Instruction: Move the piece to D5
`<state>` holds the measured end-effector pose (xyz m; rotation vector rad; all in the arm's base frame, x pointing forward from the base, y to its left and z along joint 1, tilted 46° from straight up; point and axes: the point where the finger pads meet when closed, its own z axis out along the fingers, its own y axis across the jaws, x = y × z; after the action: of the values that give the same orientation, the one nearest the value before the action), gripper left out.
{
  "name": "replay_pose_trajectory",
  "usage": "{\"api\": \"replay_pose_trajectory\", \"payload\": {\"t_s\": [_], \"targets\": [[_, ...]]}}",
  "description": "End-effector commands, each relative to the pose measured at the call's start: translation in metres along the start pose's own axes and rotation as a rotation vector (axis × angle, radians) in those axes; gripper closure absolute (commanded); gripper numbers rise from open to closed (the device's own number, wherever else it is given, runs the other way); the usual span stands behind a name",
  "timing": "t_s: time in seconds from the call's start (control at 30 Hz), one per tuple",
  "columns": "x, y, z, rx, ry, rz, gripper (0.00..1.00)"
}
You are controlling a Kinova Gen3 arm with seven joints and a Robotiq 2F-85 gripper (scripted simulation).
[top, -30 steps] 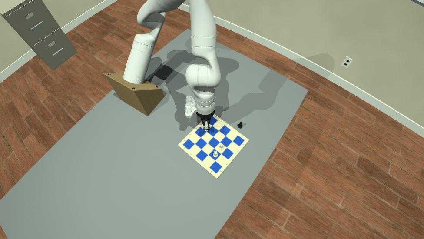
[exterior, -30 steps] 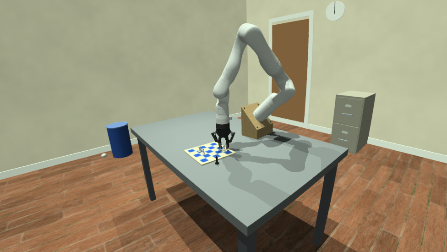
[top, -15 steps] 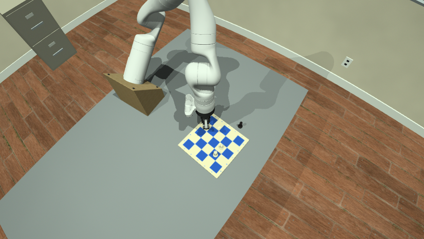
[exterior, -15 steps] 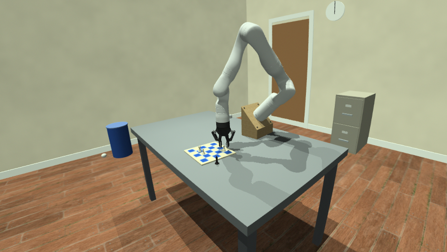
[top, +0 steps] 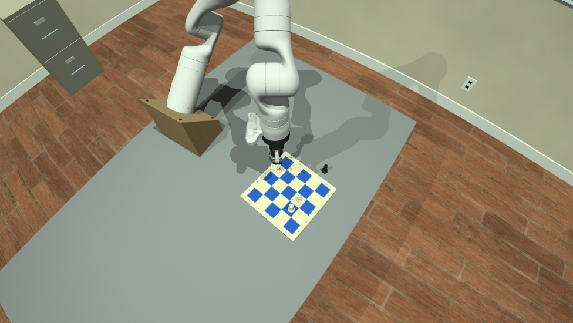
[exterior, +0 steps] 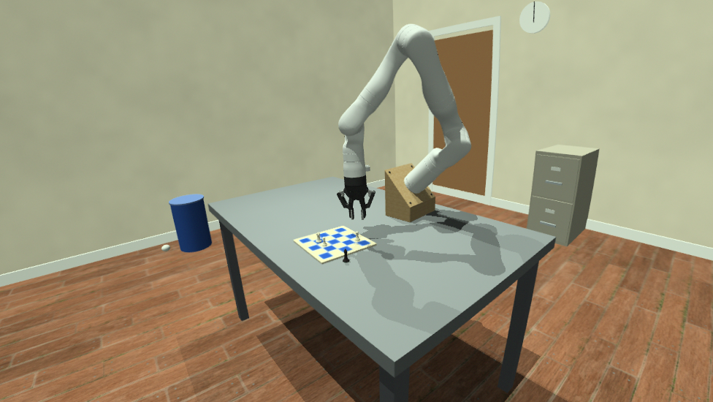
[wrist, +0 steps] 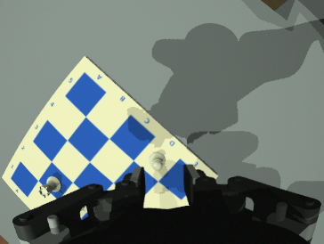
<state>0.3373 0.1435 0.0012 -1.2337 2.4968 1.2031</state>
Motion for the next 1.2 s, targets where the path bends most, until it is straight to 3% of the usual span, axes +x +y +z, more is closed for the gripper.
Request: {"api": "replay_pose_trajectory", "payload": {"t_s": [0.0, 0.27, 0.3, 1.17], "targets": [[-0.004, -0.005, -0.013, 0.023, -0.008, -0.005, 0.66], [-0.004, -0.004, -0.02, 0.023, -0.008, -0.005, 0.66], [-0.004, -0.004, -0.02, 0.023, -0.008, -0.005, 0.0], [-0.004, -0.004, -0.023, 0.023, -0.008, -0.005, 0.0]]}}
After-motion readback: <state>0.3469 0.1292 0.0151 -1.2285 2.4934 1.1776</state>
